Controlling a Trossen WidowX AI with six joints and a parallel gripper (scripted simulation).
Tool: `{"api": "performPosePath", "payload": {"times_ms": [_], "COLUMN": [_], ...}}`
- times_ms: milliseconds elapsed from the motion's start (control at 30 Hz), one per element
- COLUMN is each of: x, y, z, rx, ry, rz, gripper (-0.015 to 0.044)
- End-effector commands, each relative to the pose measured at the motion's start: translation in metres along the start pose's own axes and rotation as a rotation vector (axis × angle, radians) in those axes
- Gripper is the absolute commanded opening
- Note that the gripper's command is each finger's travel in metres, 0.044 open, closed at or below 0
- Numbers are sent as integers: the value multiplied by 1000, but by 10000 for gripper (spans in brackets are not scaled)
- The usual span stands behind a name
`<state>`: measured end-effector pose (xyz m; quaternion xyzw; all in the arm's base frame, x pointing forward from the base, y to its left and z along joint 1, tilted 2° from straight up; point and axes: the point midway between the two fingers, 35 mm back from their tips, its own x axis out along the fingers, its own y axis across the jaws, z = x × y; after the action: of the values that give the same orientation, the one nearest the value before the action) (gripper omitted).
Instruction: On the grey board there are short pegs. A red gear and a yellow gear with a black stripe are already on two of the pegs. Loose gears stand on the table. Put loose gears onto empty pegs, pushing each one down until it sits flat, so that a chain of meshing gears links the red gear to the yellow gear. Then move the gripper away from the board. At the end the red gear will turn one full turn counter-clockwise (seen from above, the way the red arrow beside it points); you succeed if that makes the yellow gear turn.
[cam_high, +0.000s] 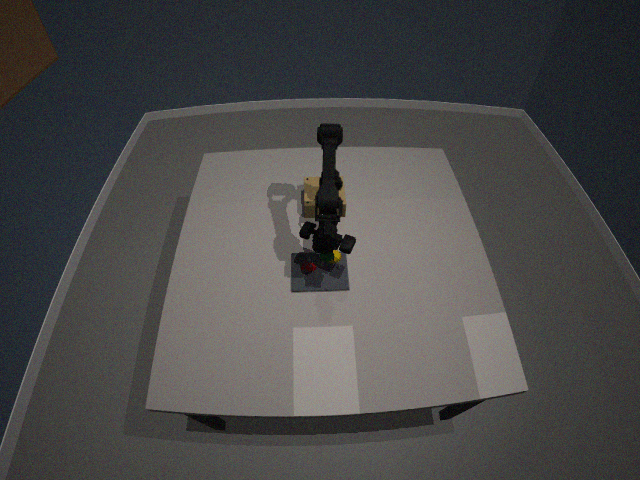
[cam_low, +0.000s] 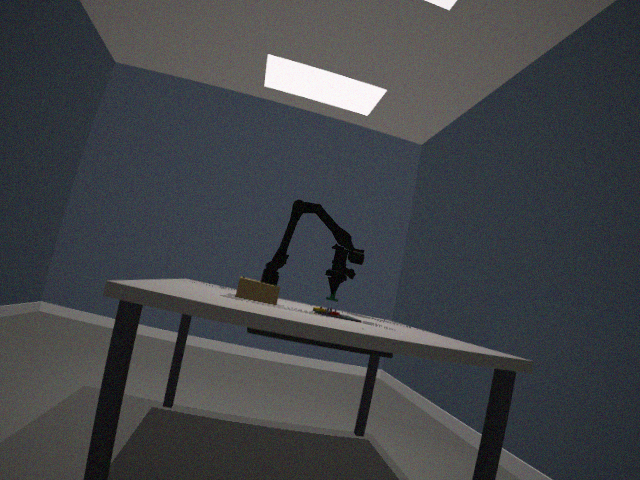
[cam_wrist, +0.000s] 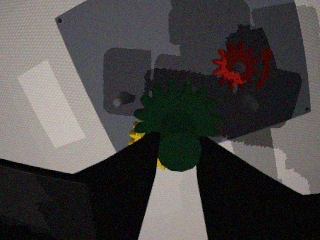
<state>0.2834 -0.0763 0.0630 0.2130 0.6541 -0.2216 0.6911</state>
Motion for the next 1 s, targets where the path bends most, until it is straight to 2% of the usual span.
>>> {"api": "performPosePath", "payload": {"times_ms": [0, 967], "x": [4, 6], "y": [-8, -16], "z": [4, 7], "rx": [-4, -13], "ry": [-2, -3], "rz": [1, 1], "gripper": [0, 0]}}
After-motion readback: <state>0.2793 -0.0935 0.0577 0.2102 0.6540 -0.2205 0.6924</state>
